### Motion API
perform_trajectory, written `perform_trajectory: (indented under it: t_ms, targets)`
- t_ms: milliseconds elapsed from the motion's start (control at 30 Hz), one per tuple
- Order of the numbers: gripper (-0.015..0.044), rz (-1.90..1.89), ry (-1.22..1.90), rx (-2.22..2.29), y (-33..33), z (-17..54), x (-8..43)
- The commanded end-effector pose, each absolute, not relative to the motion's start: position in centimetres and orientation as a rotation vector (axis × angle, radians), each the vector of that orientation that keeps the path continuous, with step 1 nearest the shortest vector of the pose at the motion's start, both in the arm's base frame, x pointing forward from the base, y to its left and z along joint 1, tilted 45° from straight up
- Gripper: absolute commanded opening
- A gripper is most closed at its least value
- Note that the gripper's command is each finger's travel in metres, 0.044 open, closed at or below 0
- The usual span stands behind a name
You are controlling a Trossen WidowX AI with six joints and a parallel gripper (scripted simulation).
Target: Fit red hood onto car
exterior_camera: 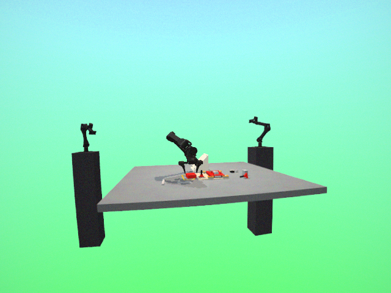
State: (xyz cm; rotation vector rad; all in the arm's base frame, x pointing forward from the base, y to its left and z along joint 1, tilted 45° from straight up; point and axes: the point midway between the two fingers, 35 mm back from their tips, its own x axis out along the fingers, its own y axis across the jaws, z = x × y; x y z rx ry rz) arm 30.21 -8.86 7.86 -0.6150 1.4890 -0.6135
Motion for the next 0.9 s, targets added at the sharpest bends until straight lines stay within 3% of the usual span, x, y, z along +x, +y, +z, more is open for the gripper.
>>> perform_trajectory:
  t_ms: [0,867]
  targets:
    - [0.044,-0.611,1.497,-0.627,-9.02,7.61,30.02]
    - [0.044,-0.612,1.497,-0.627,-9.92,6.73,30.01]
